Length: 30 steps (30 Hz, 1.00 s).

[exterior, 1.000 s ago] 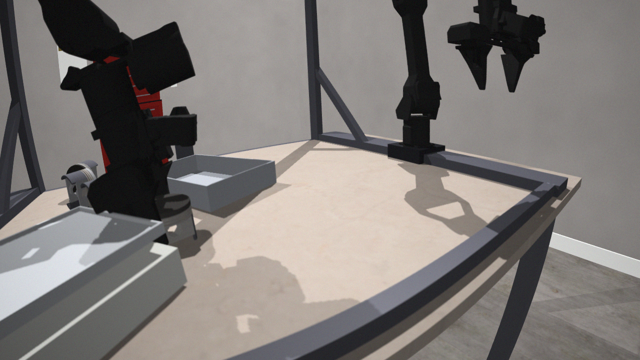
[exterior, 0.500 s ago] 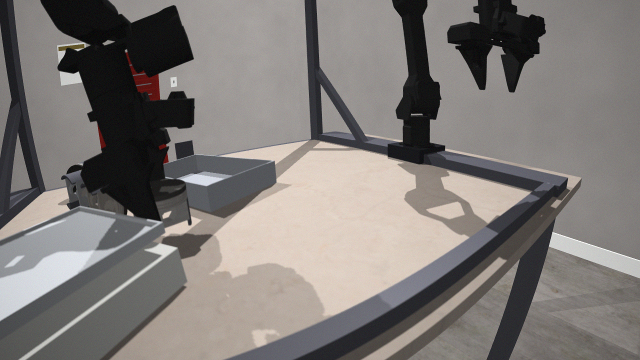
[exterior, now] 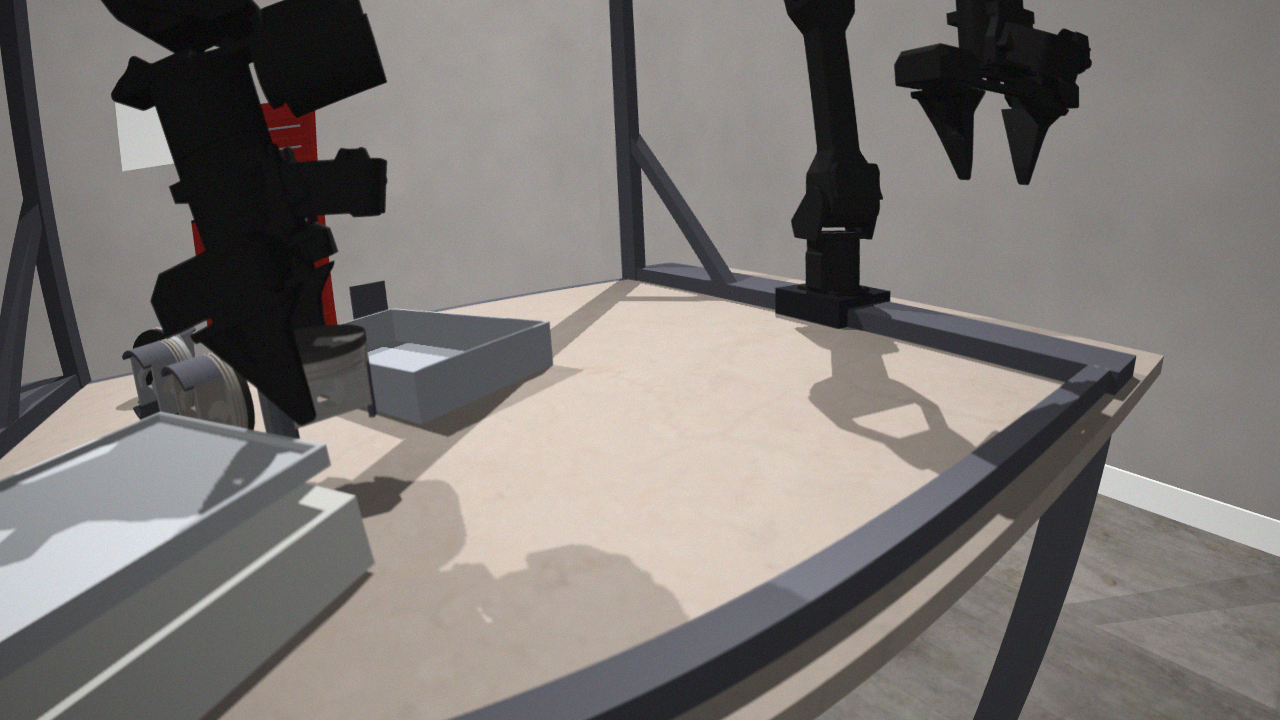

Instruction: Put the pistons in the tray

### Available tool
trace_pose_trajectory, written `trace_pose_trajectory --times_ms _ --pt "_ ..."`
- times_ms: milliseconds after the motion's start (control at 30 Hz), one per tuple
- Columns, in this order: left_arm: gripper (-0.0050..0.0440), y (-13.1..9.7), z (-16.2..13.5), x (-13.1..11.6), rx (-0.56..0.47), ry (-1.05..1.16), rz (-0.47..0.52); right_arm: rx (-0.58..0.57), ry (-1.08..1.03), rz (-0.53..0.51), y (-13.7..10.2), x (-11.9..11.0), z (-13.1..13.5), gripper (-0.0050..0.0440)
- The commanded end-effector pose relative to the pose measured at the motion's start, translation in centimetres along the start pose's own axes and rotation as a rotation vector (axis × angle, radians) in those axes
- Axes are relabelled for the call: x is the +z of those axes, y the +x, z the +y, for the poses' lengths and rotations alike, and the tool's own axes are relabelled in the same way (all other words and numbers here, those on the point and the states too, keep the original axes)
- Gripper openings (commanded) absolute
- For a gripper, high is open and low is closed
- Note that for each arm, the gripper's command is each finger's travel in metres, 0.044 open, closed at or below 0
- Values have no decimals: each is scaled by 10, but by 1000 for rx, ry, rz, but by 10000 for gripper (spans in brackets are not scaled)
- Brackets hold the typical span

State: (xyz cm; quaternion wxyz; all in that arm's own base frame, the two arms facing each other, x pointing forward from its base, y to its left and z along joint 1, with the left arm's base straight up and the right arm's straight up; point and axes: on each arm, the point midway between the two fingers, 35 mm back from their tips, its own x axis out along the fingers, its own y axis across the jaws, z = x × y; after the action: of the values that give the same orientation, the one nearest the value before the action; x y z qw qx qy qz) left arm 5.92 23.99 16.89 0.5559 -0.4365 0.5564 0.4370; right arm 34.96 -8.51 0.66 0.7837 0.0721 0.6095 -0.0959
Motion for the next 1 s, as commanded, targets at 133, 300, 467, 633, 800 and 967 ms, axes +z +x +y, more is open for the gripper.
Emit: trace_pose_trajectory --times_ms 133,300,467,633,800,967 --pt "400 -5 0 4 -1 2 -18 -1 6 -69 -29 20 -1 158" --pt "400 -5 0 4 -1 2 -18 -1 6 -70 -37 22 -1 158" --pt "400 -5 0 4 -1 2 -18 -1 6 -70 -45 24 -1 158" --pt "400 -5 0 4 -1 2 -18 2 4 -71 -48 25 -1 158" --pt "400 -5 0 4 -1 2 -18 -2 55 -44 -54 21 -9 158" --pt "400 -5 0 4 -1 2 -18 -19 169 25 -68 9 -27 158"
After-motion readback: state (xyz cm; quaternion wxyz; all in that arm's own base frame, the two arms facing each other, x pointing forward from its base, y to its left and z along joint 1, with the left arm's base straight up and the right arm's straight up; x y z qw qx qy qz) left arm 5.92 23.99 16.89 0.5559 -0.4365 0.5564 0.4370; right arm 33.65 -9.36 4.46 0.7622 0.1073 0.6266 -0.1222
